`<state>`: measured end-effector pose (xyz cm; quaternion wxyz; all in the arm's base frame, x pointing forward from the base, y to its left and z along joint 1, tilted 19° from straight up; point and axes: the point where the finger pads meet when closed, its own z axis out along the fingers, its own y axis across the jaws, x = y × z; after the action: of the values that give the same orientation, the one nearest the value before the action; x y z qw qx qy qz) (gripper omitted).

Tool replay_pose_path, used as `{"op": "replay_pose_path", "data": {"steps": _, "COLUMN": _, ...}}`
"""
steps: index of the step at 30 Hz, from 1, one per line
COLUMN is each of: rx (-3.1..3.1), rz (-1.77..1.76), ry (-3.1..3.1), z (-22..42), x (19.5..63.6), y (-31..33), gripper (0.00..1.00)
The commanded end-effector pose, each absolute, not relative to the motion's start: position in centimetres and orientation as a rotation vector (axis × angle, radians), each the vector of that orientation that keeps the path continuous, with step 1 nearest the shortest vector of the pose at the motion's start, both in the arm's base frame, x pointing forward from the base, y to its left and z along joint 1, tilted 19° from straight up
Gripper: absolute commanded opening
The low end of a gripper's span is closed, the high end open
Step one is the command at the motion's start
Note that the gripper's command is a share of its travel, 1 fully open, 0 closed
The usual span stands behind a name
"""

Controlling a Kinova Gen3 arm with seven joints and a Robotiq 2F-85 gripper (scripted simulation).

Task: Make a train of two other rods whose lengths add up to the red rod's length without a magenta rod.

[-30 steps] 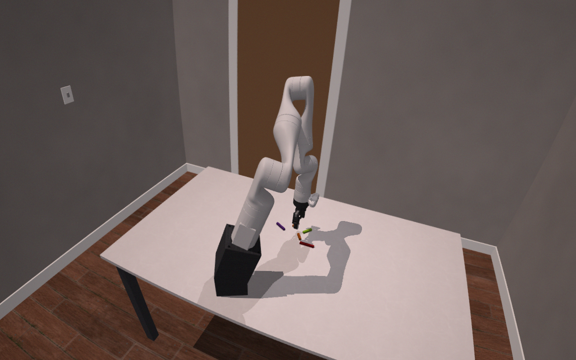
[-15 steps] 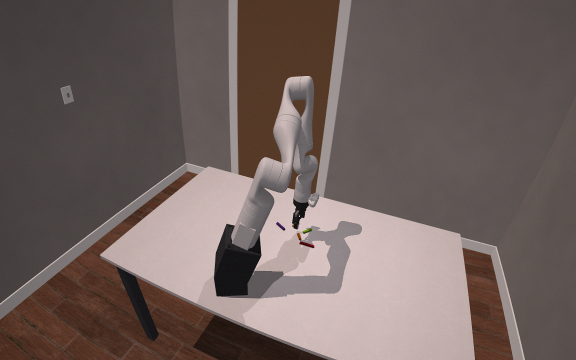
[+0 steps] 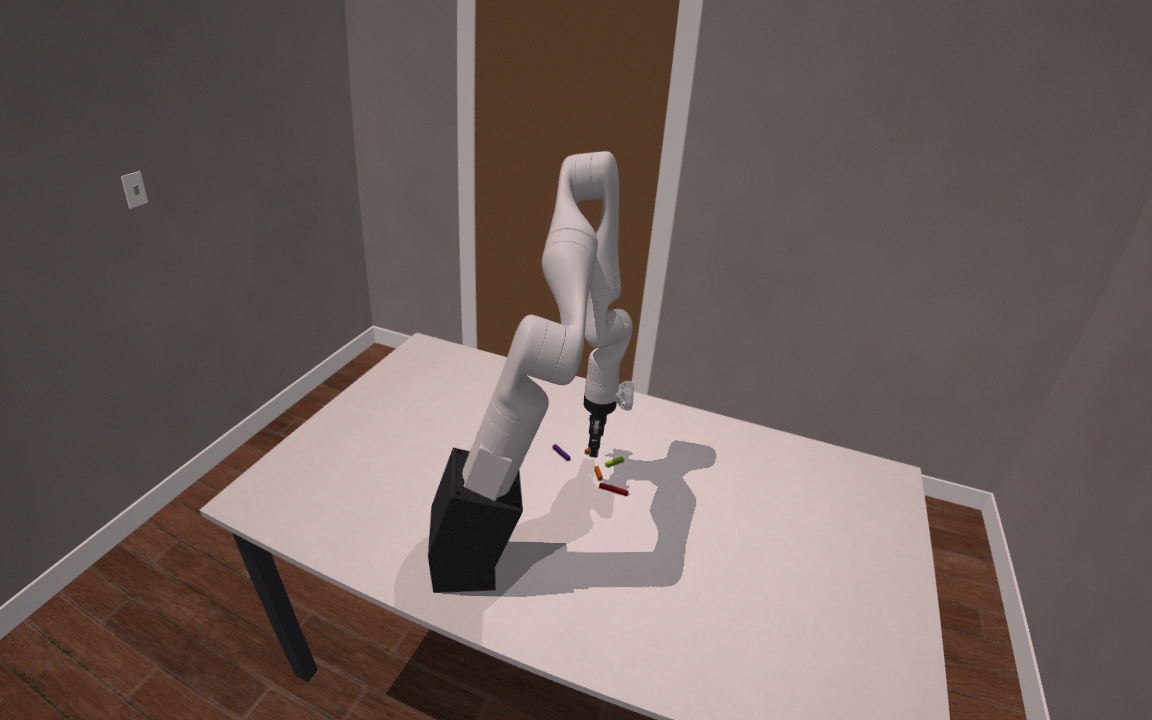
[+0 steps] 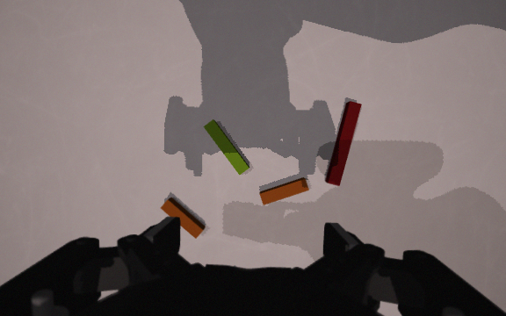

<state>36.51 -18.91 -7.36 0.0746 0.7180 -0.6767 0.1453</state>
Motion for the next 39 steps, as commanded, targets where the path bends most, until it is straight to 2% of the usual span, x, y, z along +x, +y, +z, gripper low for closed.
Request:
{"op": "replay_pose_path", "data": {"steps": 1, "rx": 2.26, "rz": 0.429, "ry": -1.89, "z": -7.7, "x": 36.9, "y": -18.0, "gripper": 1.0}}
{"op": "replay_pose_path", "data": {"steps": 12, "rx": 2.715, "rz": 0.307, "ry": -0.94, "z": -8.7, "x": 37.8, "y": -14.4, "gripper": 1.0}}
{"op": "replay_pose_path", "data": {"steps": 22, "rx": 2.815, "rz": 0.211, "ry": -0.381, "z": -9.2, "x": 37.8, "y": -12.4, "gripper": 1.0}}
{"op": "replay_pose_path", "data": {"steps": 39, "rx": 2.823, "rz": 0.184, "ry": -0.245, "z": -9.3, "x": 37.7, "y": -11.9, "gripper": 1.0}}
